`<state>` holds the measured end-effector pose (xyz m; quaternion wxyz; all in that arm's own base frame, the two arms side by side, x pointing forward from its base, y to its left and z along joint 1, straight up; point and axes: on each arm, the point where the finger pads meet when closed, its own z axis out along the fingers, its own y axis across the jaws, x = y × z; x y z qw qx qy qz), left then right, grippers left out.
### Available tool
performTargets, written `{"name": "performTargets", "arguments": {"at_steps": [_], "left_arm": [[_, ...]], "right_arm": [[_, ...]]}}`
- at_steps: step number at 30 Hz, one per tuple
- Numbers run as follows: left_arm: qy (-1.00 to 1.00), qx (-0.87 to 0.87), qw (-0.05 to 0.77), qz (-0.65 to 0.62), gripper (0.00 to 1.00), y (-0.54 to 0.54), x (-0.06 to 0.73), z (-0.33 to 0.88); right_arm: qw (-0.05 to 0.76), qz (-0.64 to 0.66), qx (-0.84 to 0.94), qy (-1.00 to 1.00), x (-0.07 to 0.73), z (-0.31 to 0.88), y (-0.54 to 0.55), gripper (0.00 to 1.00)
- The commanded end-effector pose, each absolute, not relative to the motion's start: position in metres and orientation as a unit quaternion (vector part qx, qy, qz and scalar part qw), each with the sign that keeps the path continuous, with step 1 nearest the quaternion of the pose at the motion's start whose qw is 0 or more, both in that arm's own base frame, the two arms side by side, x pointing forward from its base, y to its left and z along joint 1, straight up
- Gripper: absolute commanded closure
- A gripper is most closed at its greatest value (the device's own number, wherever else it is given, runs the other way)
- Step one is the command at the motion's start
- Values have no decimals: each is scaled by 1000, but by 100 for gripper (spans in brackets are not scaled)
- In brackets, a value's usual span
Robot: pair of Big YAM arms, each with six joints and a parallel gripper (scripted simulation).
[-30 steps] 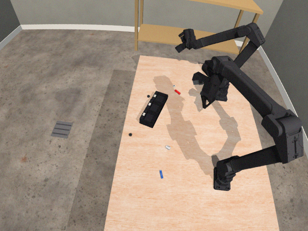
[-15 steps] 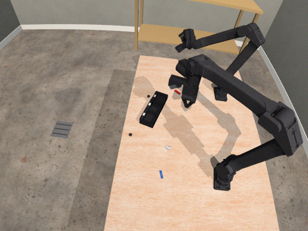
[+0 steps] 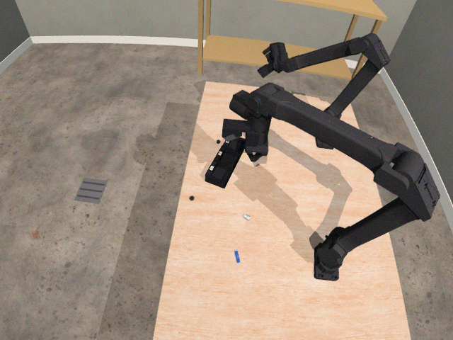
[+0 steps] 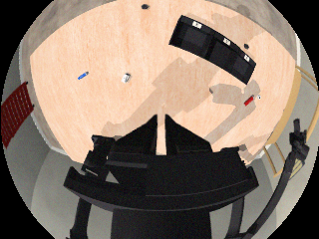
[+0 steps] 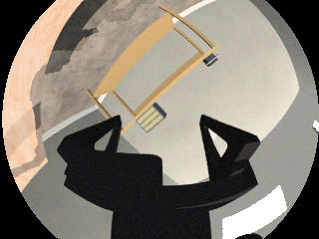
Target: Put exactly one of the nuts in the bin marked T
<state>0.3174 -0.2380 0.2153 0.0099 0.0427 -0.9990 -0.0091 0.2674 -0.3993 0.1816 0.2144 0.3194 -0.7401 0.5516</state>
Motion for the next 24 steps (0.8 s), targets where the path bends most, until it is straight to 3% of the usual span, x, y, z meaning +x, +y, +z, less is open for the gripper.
{"name": "performTargets", "arguments": {"at_steps": [1, 24], "left_arm": [[-999, 36, -27, 24, 91, -262, 329, 253], [-999, 37, -24, 21, 91, -258, 326, 257]], "right_arm": [[217, 554, 311, -741, 263, 186, -404, 0], [217, 554, 311, -741, 263, 186, -404, 0]]}}
